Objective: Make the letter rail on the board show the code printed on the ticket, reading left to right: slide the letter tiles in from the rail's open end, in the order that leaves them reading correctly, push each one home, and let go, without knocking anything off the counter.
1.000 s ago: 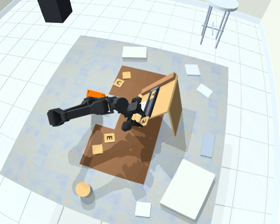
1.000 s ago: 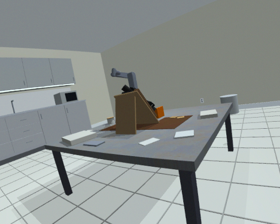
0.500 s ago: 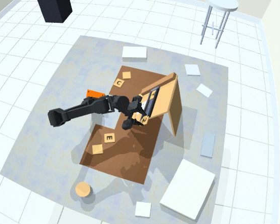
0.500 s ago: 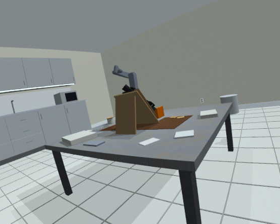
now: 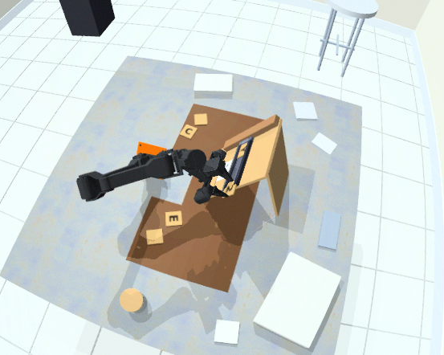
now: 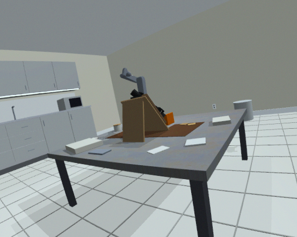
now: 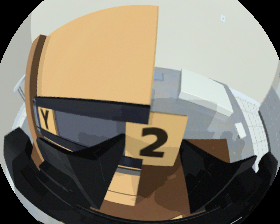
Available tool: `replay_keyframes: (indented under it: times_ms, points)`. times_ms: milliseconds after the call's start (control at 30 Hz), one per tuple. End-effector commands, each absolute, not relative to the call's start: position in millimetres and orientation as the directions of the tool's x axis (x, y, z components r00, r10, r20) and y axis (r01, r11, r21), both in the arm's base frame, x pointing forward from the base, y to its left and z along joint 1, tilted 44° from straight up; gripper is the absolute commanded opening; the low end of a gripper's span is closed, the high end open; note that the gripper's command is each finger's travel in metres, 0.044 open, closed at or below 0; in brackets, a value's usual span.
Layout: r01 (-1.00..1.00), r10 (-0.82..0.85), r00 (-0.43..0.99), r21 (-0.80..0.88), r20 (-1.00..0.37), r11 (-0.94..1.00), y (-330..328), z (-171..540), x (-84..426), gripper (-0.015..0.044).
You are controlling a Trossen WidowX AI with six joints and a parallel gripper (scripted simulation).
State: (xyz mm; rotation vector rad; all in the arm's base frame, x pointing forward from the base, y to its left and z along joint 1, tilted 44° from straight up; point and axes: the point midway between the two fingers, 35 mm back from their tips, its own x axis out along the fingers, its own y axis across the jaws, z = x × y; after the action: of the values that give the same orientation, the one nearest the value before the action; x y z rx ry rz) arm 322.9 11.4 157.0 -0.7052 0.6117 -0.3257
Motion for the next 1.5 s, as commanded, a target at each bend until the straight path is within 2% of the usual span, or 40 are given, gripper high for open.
replay_keyframes:
  times_ms: [0, 1467]
  points:
    - [0.083, -0.478, 0.777, -0.686, -0.41, 0.723, 13, 155, 323, 0.0]
    - [0.083, -0.477, 0.777, -0.685, -0.41, 0.724, 28, 140, 325, 0.0]
